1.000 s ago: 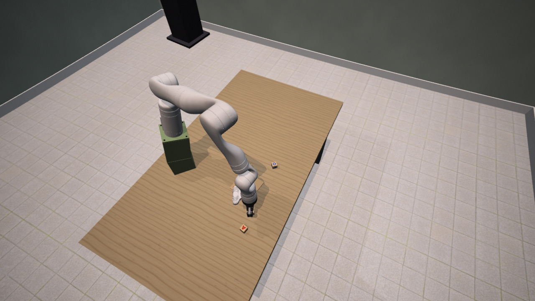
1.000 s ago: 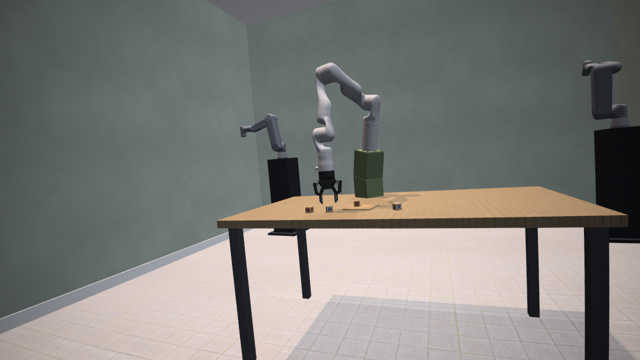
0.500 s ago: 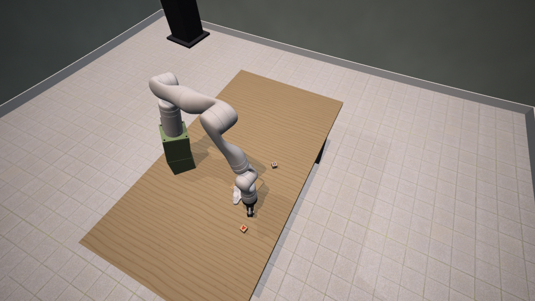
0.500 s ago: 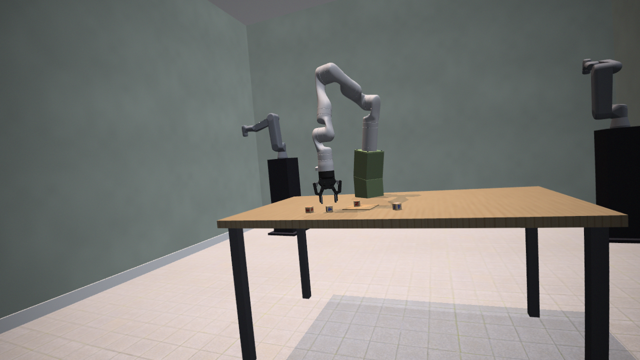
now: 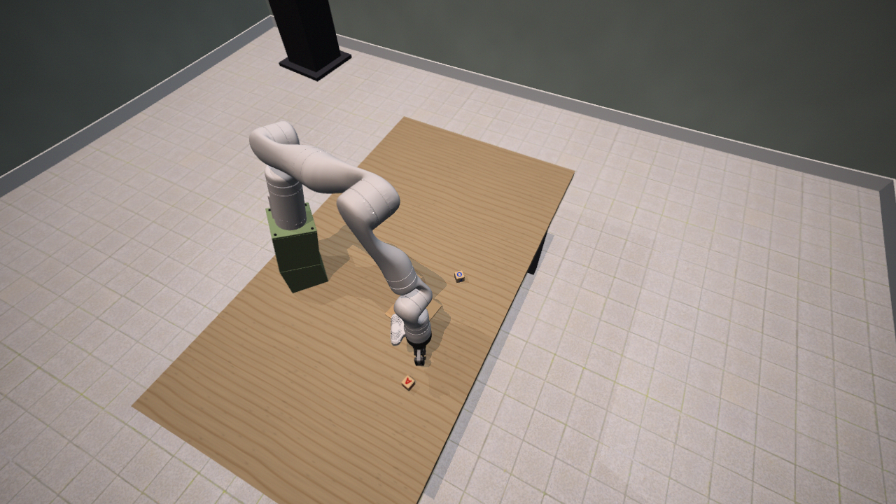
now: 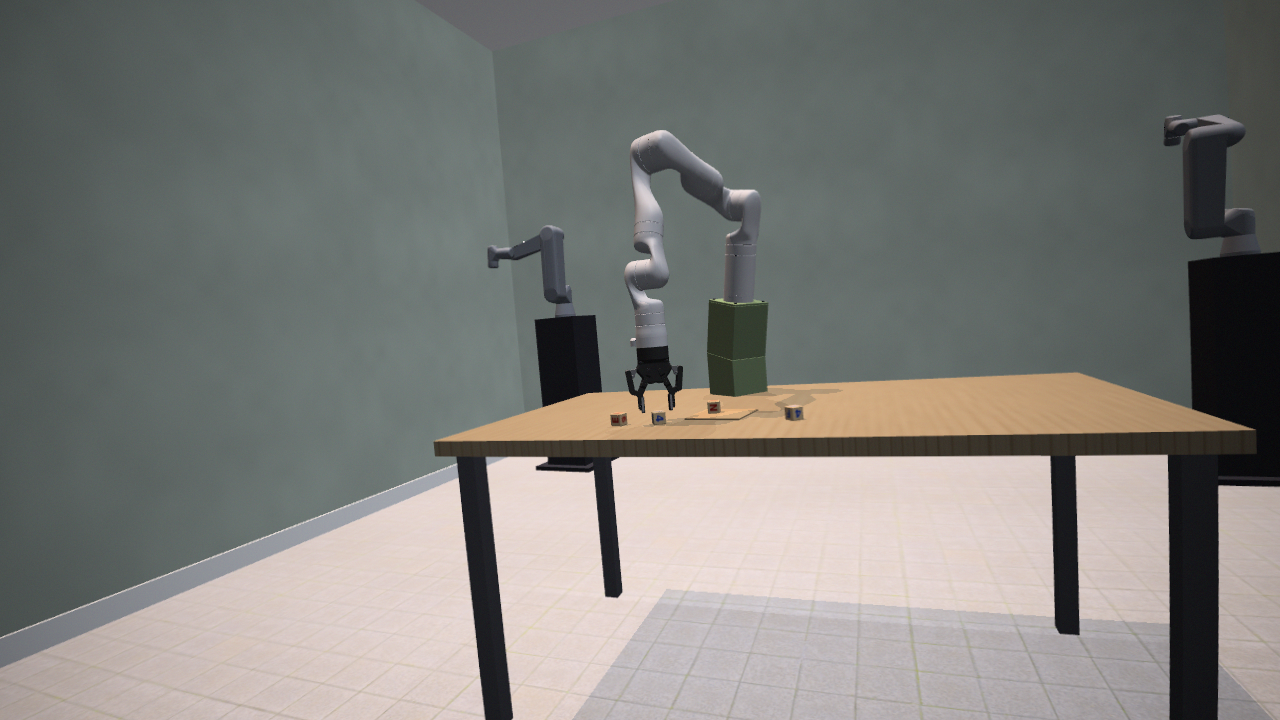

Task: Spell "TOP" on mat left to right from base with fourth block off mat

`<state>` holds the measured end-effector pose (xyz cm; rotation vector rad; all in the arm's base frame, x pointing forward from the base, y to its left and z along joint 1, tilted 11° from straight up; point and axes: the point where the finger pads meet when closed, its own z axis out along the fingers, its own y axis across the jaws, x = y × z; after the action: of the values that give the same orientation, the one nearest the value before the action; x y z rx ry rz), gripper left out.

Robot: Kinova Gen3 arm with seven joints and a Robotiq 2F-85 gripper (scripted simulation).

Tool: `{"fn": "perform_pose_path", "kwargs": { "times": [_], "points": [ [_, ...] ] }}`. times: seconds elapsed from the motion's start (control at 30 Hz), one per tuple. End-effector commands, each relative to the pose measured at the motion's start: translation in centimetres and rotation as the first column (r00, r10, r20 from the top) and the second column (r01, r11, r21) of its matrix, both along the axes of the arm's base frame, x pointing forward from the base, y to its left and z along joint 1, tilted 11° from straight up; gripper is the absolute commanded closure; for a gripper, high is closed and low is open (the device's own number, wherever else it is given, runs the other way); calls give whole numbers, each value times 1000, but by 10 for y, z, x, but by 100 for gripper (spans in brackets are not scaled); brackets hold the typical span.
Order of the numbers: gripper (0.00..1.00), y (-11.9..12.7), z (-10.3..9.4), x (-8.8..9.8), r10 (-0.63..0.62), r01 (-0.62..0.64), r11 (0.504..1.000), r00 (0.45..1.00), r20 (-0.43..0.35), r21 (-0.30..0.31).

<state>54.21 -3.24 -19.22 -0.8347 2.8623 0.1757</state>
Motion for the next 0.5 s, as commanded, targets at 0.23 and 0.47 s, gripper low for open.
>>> {"fn": "perform_pose_path", "kwargs": {
  "times": [0.23, 0.47],
  "points": [
    [33, 4, -21, 0, 1, -1, 1000, 1000, -4, 1],
    [33, 5, -24, 1, 1, -1, 1000, 1000, -4, 1]
  ]
}}
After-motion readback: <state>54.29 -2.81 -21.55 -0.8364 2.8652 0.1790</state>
